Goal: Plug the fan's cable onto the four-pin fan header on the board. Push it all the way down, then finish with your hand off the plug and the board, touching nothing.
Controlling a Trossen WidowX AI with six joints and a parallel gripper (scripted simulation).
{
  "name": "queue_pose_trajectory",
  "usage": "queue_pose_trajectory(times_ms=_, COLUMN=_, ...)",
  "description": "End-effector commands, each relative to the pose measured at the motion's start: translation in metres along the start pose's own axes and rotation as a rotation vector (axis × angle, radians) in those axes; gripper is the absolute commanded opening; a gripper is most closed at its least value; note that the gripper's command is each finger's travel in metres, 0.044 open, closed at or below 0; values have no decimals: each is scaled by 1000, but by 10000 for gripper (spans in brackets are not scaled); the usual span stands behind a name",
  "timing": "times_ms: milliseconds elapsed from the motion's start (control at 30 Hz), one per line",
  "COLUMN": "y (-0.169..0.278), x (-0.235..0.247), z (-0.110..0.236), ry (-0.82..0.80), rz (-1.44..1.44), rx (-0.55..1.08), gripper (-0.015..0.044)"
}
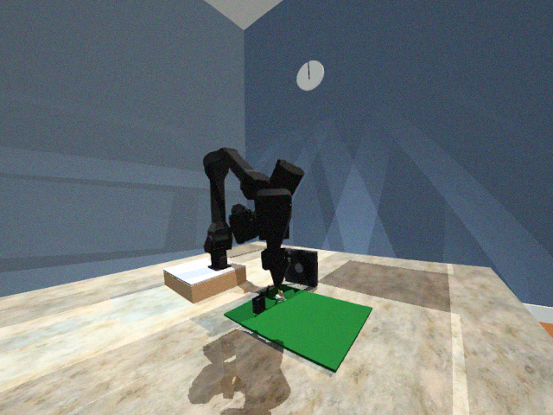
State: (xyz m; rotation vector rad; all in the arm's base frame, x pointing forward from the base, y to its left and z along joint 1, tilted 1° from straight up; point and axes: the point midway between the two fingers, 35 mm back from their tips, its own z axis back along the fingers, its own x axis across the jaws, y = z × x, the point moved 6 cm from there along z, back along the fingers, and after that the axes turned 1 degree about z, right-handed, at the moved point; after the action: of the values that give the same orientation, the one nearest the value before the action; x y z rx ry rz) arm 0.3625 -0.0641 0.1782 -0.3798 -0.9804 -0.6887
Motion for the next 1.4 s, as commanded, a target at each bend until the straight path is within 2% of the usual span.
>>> queue_pose_trajectory(times_ms=0, y=-19, x=-18, z=42, ry=517, rz=594, rx=241, gripper=440)
queue_pose_trajectory(times_ms=133, y=-27, x=-25, z=56, ry=637, rz=679, rx=290, gripper=440)
queue_pose_trajectory(times_ms=667, y=-50, x=-35, z=101, ry=933, rz=843, rx=451, gripper=440)
queue_pose_trajectory(times_ms=1133, y=-50, x=-36, z=99, ry=933, rz=843, rx=451, gripper=440)
queue_pose_trajectory(times_ms=1367, y=-48, x=-93, z=60, ry=933, rz=843, rx=451, gripper=440)
